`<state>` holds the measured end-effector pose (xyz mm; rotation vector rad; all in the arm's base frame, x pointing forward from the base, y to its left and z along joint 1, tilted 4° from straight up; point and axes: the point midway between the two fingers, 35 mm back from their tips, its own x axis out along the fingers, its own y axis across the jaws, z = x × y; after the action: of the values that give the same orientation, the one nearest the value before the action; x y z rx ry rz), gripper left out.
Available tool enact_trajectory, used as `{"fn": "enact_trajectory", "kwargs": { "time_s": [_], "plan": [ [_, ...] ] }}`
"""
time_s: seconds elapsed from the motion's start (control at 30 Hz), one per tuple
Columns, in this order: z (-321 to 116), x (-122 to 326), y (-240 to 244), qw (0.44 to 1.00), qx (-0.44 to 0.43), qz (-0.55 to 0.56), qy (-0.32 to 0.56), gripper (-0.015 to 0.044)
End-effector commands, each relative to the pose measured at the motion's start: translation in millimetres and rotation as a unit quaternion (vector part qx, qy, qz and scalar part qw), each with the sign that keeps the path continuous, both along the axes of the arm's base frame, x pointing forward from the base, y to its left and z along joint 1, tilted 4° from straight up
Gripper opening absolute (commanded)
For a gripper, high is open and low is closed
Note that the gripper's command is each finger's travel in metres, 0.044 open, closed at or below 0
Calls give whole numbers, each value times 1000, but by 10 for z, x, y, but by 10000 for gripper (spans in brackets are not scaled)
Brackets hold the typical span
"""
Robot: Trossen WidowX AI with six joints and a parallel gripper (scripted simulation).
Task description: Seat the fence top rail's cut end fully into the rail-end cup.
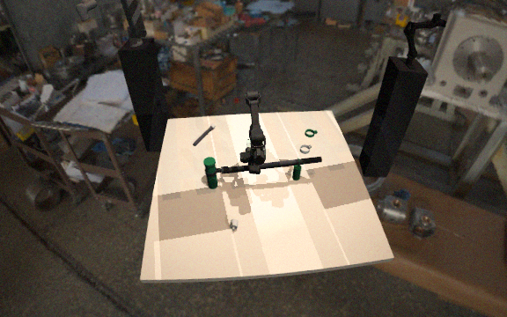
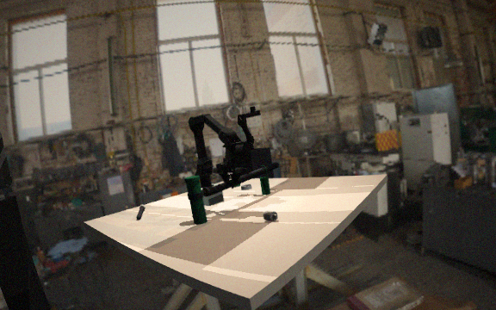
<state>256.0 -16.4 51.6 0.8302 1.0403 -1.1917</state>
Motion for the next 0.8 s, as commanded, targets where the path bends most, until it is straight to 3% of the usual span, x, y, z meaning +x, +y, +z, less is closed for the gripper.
{"fn": "enact_trajectory", "kwargs": {
  "time_s": [0.0,0.77],
  "plan": [
    [24,9,-40,1000,-7,0,-4,0],
    [8,0,-4,1000,-1,0,0,0]
  ]
}}
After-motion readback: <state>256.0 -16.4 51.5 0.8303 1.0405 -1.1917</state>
